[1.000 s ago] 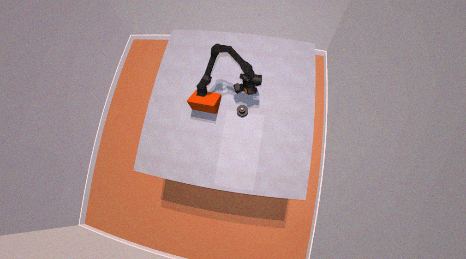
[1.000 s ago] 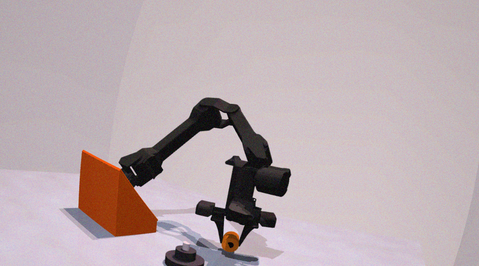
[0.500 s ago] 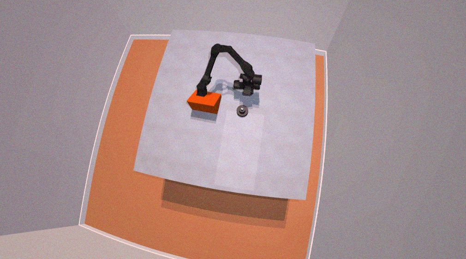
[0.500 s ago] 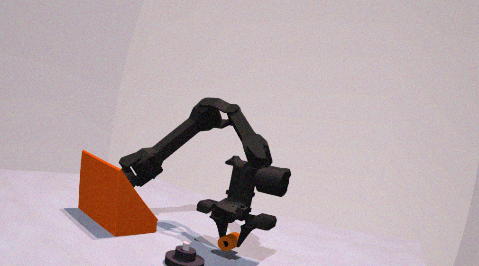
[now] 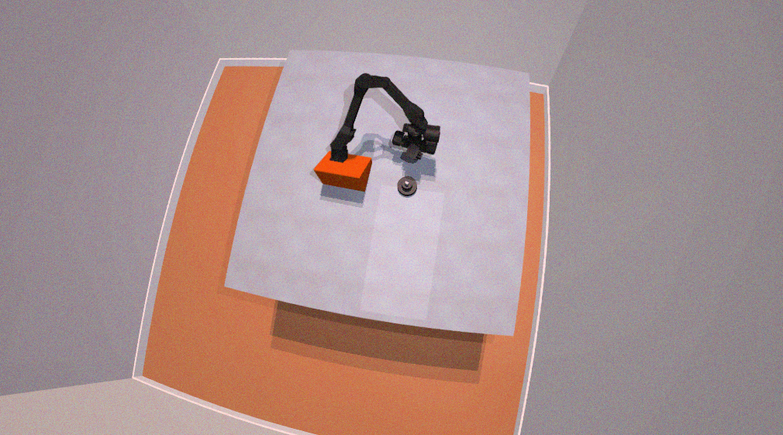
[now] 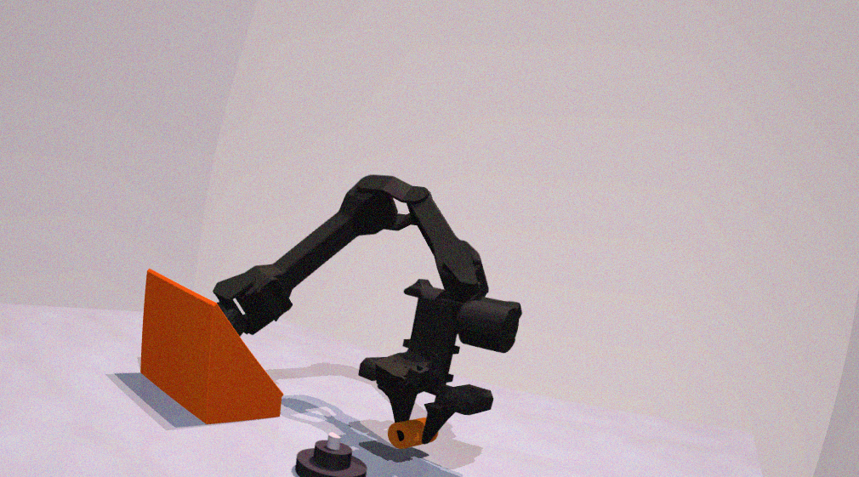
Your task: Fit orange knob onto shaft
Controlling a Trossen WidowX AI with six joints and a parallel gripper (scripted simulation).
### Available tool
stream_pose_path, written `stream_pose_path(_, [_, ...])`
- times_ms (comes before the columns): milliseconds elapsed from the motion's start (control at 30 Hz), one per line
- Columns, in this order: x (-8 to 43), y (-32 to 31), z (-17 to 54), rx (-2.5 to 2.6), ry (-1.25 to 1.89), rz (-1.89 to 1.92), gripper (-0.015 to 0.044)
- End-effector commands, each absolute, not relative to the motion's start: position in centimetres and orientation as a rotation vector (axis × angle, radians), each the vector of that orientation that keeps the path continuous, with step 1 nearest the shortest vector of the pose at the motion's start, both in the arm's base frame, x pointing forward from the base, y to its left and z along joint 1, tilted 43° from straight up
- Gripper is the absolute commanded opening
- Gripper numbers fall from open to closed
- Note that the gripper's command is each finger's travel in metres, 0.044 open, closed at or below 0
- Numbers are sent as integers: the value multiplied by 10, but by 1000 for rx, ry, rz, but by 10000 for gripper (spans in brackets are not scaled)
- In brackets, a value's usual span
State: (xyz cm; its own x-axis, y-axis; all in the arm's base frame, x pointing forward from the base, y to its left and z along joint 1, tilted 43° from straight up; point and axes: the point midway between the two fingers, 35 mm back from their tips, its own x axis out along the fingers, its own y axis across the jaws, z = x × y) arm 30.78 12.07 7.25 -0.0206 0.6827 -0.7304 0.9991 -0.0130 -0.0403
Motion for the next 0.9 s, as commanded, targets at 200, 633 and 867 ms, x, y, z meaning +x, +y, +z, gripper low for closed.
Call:
stream_pose_path(200, [308, 121, 73, 1966, 1695, -1160, 181])
stream_pose_path(633, [308, 124, 70, 2017, 1671, -1253, 181])
stream_pose_path(867, [308, 131, 63, 2017, 1671, -1253, 181])
